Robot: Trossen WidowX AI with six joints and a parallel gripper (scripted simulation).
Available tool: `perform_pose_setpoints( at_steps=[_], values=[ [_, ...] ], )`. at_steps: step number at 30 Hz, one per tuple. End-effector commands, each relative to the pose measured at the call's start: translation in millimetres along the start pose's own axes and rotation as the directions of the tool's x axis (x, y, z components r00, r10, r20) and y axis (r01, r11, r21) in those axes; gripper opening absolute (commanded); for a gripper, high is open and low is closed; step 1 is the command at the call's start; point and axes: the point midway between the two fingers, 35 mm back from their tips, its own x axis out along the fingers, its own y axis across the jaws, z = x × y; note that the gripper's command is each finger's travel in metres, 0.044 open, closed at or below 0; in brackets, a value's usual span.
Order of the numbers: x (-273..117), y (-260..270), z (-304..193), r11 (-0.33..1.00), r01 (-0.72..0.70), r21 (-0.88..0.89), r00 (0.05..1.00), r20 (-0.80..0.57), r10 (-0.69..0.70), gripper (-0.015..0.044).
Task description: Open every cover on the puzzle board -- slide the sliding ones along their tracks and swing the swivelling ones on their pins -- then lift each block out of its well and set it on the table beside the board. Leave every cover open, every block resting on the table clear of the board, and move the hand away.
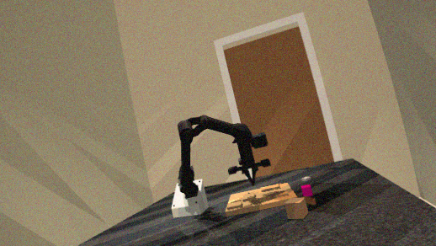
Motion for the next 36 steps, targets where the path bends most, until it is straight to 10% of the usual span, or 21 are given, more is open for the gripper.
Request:
perform_pose_setpoints(
  at_steps=[1, 36],
  values=[
    [3, 0, 1, 1.0, 0.0, -0.007, 1.0, 0.003, 0.0, 0.0],
    [38, -1, 1, 1.0, 0.0, -0.007, 1.0, 0.002, 0.0, 0.0]
  ],
)
